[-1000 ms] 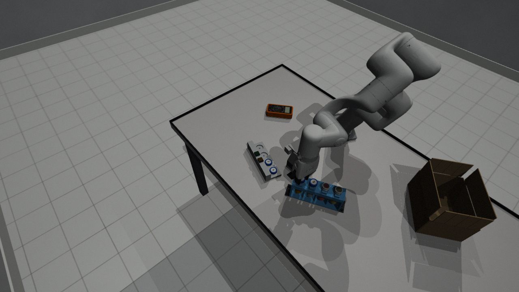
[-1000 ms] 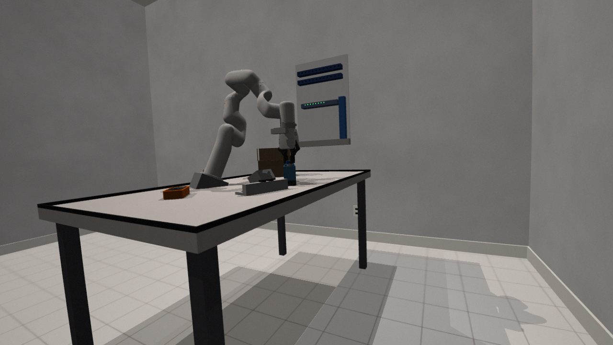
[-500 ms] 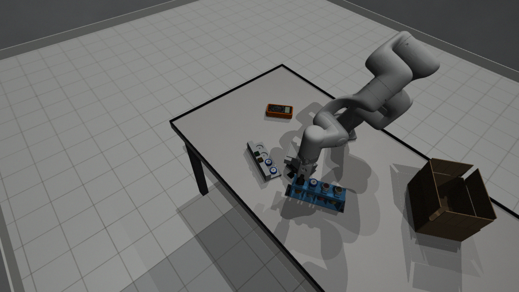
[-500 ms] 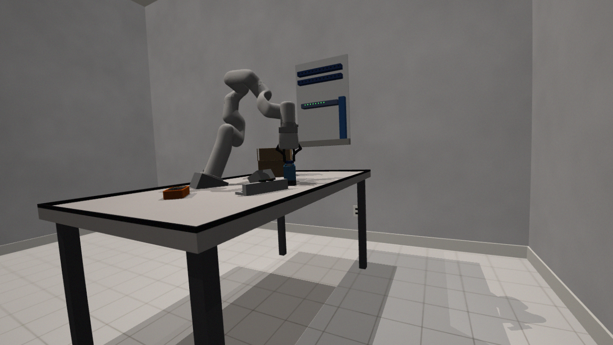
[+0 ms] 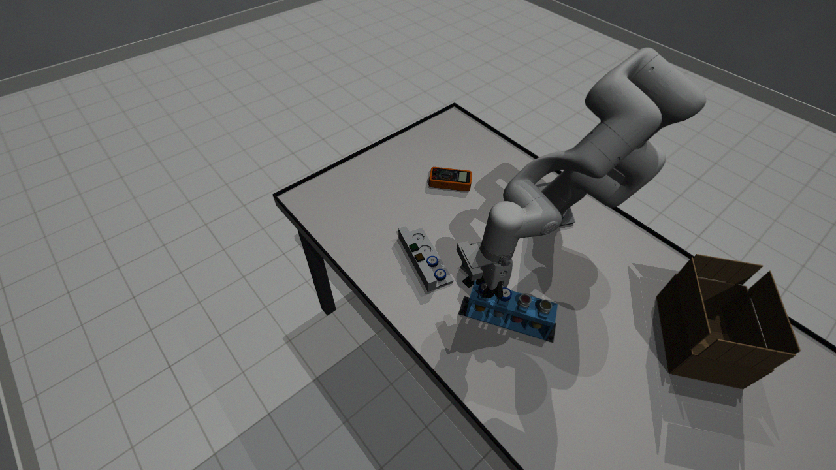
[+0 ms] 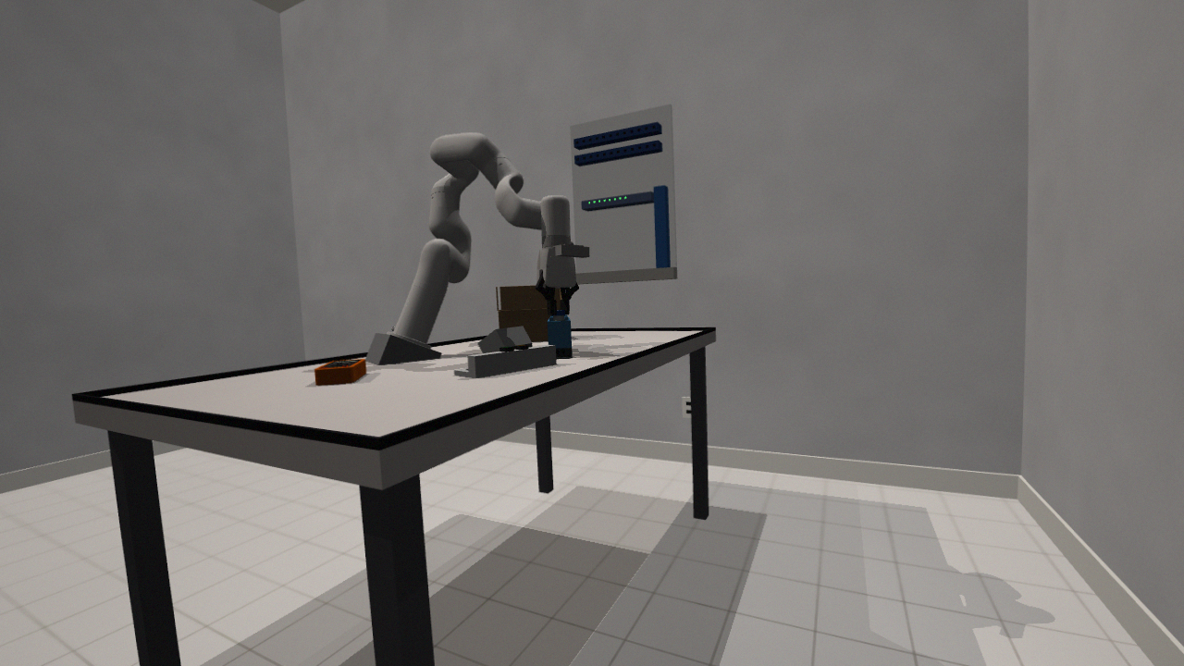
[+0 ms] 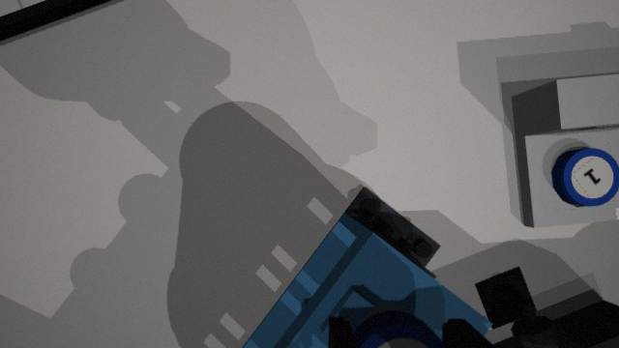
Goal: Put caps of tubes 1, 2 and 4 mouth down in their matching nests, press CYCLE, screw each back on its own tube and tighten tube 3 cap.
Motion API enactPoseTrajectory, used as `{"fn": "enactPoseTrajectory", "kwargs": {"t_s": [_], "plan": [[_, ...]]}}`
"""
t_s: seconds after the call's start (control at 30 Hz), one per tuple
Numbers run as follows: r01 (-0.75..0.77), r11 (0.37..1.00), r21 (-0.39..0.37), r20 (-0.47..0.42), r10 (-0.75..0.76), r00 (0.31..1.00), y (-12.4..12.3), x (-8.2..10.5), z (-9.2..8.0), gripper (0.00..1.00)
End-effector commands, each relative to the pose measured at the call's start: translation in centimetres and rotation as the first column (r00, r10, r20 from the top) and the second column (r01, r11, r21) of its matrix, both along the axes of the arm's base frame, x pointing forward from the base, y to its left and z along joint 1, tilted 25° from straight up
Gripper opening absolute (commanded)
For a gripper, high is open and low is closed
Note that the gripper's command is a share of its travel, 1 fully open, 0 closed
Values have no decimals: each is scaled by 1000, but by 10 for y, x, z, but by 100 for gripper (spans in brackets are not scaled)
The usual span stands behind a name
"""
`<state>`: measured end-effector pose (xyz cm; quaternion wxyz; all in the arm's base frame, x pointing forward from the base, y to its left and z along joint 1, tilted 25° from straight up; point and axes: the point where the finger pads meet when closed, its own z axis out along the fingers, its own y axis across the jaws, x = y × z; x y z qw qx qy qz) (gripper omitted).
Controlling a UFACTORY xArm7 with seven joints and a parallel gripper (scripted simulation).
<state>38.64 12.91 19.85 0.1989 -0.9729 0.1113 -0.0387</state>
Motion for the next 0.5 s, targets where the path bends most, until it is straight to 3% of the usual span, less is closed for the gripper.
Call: {"fn": "enactPoseTrajectory", "kwargs": {"t_s": [0.0,0.17,0.2,0.47], "plan": [[-140,990,8,59,139,988,-1,1,2,0],[-140,990,8,59,139,988,-1,1,2,0],[-140,990,8,59,139,988,-1,1,2,46],[-140,990,8,59,139,988,-1,2,2,46]]}}
